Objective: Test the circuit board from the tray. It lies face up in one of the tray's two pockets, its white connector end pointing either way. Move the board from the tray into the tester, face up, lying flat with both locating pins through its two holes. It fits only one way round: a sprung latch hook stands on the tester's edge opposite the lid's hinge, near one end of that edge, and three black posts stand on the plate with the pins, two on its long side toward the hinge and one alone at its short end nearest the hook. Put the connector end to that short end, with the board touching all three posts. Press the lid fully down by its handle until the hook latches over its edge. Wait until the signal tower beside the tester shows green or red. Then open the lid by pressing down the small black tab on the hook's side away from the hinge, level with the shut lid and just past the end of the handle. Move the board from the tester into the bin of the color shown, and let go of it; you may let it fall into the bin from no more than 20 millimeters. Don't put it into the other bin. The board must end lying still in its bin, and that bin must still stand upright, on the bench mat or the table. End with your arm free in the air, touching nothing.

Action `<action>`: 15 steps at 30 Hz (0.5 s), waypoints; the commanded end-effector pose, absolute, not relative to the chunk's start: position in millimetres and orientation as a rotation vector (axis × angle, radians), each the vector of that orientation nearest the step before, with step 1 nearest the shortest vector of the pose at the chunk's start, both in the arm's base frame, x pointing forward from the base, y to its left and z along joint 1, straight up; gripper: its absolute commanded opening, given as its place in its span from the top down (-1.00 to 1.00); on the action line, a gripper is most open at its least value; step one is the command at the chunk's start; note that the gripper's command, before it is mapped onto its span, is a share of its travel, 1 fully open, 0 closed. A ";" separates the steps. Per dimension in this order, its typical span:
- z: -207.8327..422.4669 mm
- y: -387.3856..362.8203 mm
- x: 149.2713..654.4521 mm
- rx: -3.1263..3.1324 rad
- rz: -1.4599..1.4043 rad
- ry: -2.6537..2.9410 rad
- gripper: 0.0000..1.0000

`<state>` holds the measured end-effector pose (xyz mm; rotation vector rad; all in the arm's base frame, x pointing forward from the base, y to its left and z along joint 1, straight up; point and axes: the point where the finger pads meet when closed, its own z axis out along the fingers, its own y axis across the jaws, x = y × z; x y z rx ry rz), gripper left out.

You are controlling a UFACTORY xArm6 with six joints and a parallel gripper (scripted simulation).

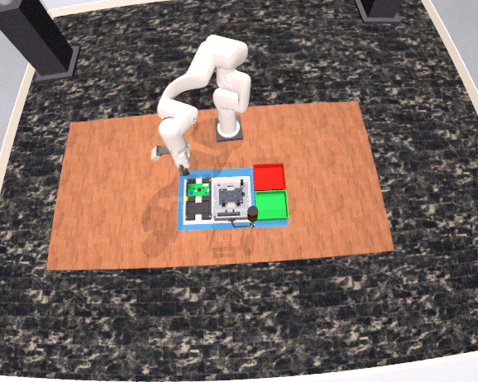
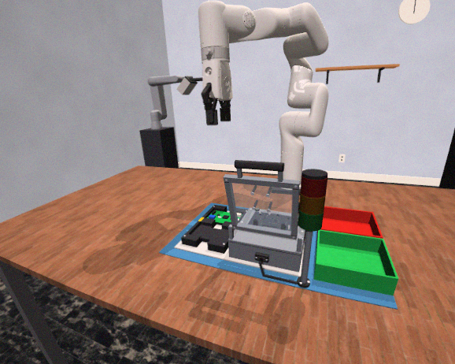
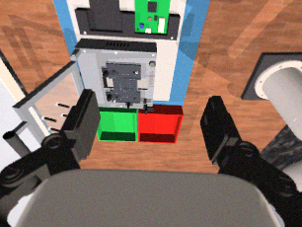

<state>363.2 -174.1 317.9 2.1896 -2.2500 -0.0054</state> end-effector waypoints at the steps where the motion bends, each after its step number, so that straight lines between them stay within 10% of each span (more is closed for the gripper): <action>1: 319.5 -174.3 364.2 2.191 0.001 -2.251 -1.00; 15: 316.5 -174.3 364.2 2.191 0.001 -2.251 -1.00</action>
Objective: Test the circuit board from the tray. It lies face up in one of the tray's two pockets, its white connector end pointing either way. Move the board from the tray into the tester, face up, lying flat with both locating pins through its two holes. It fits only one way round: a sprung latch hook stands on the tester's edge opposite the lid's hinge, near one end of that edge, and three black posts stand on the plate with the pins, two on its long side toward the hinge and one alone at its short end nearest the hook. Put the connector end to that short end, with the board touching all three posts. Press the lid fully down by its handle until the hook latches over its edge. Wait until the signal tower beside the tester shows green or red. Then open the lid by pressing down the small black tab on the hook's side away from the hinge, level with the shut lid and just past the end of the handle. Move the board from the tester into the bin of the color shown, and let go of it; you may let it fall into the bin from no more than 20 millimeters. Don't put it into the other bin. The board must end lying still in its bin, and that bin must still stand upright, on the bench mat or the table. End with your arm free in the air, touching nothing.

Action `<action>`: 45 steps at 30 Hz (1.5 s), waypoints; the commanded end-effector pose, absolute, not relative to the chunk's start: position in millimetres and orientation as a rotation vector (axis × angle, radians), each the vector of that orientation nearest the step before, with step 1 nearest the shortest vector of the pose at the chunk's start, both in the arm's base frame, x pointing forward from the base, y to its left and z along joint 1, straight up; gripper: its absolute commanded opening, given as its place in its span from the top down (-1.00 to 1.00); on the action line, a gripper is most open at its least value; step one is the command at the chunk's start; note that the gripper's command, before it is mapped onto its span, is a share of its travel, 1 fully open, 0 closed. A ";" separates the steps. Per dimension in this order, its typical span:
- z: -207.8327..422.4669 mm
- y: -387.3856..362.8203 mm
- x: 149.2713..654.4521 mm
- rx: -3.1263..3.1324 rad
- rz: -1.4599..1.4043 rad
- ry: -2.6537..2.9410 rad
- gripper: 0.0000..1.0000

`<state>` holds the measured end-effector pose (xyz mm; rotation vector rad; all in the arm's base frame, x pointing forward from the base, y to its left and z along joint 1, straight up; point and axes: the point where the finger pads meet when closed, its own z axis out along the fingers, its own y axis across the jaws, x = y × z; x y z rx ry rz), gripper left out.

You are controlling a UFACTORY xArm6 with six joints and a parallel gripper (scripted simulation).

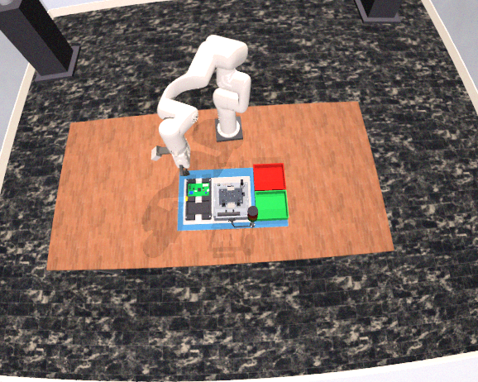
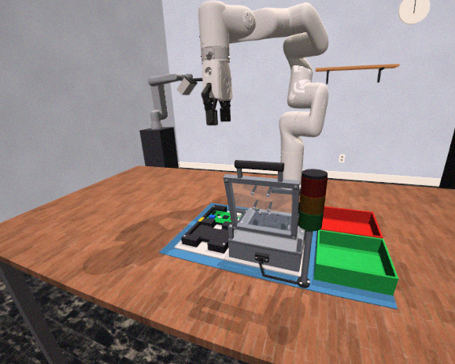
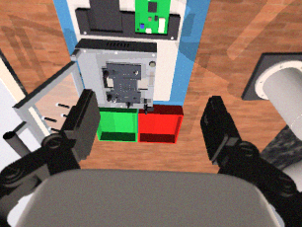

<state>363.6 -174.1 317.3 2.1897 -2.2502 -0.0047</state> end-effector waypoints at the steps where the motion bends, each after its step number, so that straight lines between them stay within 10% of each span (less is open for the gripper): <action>1: 314.9 -174.3 364.2 2.191 0.001 -2.251 -1.00; 45: 75.2 -174.5 364.2 2.191 0.001 -2.251 -1.00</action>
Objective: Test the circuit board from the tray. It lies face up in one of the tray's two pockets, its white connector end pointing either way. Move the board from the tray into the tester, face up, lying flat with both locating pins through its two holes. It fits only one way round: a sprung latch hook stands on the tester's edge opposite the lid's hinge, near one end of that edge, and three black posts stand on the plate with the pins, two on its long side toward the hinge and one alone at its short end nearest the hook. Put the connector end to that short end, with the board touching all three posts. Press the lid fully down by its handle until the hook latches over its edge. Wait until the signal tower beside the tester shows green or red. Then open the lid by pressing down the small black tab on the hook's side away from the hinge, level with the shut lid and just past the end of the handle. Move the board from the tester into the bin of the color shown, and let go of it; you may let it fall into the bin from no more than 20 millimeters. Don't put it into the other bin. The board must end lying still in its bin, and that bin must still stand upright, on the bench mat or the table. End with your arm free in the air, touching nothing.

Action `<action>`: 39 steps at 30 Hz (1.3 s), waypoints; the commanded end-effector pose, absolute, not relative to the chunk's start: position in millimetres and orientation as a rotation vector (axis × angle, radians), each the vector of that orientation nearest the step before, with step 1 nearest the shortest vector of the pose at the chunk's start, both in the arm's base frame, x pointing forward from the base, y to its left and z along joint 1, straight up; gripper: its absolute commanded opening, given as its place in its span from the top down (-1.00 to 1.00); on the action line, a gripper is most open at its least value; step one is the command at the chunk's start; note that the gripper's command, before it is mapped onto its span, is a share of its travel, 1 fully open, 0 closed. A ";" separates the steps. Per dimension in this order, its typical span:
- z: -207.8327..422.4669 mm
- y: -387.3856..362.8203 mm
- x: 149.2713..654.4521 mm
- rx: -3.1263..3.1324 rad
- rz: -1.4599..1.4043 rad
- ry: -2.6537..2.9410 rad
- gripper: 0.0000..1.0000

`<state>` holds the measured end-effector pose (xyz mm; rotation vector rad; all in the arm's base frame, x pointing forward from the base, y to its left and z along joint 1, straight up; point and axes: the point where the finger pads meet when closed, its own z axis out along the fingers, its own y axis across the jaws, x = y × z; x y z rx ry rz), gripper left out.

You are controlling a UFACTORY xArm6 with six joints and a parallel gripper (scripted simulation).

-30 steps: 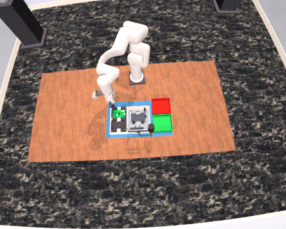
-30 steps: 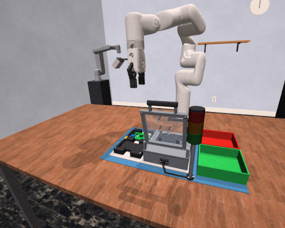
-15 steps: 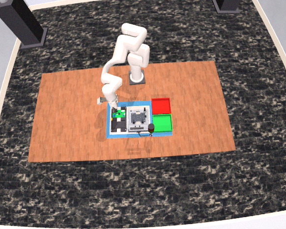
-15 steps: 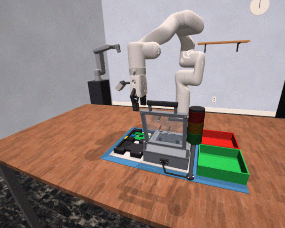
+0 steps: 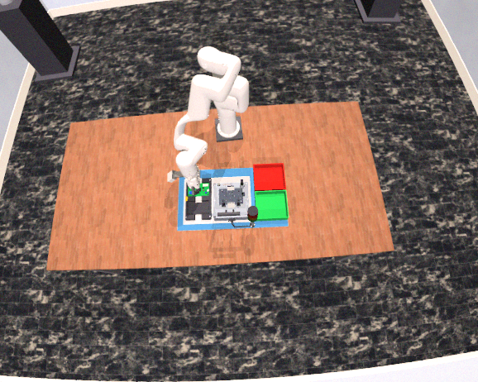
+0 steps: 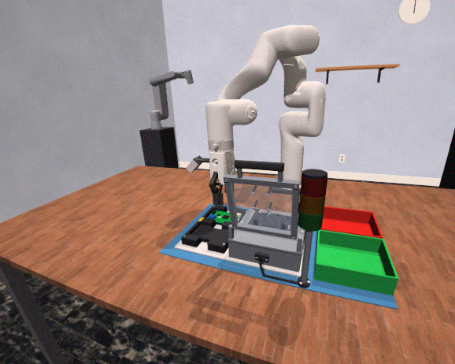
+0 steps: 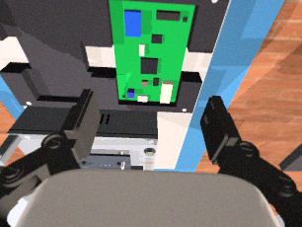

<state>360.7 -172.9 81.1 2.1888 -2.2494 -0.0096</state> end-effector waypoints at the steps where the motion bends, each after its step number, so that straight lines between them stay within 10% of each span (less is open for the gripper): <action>1: 72.8 -174.5 364.2 2.191 0.001 -2.251 -1.00; 39: 30.7 -174.8 364.7 2.191 0.001 -2.251 -1.00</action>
